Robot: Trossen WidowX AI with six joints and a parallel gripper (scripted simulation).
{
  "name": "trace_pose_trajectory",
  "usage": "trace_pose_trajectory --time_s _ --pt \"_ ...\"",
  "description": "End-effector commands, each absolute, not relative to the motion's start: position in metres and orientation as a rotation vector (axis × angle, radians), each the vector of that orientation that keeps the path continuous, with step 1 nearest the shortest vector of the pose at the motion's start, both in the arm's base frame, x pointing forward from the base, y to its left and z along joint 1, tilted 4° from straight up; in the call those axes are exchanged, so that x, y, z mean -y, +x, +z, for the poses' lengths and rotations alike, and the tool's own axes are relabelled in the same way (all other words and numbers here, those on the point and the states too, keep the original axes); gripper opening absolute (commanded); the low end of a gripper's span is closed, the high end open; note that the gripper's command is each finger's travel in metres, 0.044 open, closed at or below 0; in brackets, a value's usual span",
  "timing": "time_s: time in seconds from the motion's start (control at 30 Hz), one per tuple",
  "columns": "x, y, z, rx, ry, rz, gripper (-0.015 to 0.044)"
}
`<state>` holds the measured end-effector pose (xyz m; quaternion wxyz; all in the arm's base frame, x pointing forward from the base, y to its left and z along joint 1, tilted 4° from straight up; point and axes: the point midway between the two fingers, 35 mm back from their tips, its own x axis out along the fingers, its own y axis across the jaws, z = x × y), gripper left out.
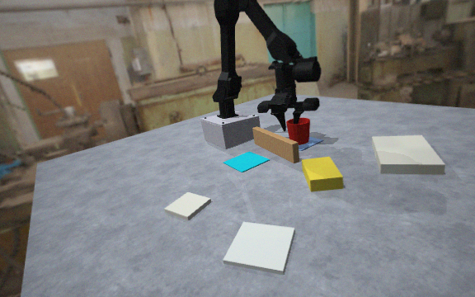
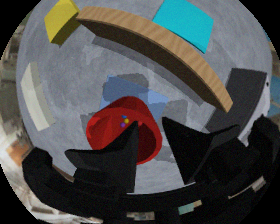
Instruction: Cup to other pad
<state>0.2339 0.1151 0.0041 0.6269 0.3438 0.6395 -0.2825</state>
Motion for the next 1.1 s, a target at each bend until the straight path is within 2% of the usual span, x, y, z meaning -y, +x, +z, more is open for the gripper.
trace_pose_trajectory --time_s 0.0,0.27,0.37,0.7,1.07 --pt "-0.115 0.231 -0.003 -1.476 0.789 -0.656 0.0148" --pt "-0.115 0.231 -0.003 -1.476 0.789 -0.656 0.0148" --pt "-0.115 0.232 -0.002 -1.471 0.785 -0.652 0.0069" --pt "-0.115 0.232 -0.002 -1.471 0.785 -0.652 0.0002" --pt "-0.114 0.235 0.019 -1.472 0.786 -0.653 0.0"
